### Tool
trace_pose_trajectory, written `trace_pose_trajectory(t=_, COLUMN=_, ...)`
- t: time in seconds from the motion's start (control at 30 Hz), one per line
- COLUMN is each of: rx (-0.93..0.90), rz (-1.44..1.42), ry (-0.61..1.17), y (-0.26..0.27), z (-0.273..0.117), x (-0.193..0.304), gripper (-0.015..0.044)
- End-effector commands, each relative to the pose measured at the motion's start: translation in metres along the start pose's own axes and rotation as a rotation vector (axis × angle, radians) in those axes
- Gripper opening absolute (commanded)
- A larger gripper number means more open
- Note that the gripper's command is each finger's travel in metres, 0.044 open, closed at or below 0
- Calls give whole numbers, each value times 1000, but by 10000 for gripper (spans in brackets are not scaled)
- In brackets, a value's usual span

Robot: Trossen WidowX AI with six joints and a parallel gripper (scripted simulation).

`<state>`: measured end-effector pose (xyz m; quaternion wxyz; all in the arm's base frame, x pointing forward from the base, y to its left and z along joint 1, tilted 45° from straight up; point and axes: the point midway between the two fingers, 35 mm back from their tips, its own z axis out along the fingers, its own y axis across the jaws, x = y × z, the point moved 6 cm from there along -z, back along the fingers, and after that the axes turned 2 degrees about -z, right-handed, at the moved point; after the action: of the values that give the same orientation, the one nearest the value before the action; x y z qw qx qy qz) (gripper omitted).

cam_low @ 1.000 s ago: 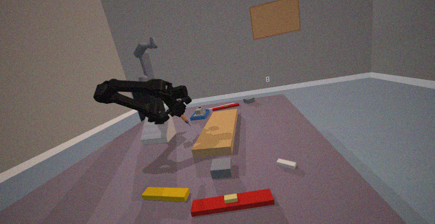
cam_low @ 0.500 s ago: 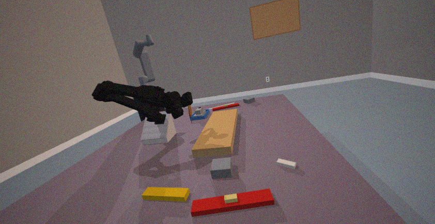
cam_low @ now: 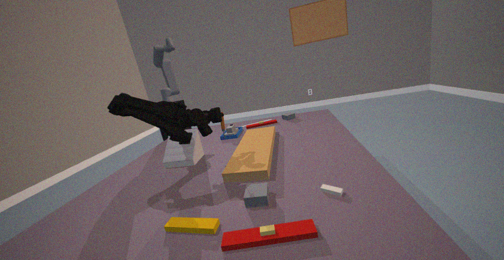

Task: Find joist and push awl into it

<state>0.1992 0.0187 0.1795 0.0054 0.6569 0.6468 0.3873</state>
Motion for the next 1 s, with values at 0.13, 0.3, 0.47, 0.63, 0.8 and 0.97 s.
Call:
trace_pose_trajectory(t=0.13, rx=63, rz=-9, ry=25, y=15, z=19, x=3, gripper=0)
trace_pose_trajectory(t=0.3, rx=99, rz=-2, ry=53, y=24, z=31, x=4, gripper=0)
trace_pose_trajectory(t=0.47, rx=136, rz=4, ry=79, y=32, z=45, x=5, gripper=0)
trace_pose_trajectory(t=0.63, rx=173, rz=11, ry=104, y=39, z=60, x=6, gripper=0)
trace_pose_trajectory(t=0.8, rx=210, rz=19, ry=129, y=45, z=77, x=7, gripper=0)
trace_pose_trajectory(t=0.97, rx=248, rz=26, ry=152, y=49, z=95, x=8, gripper=0)
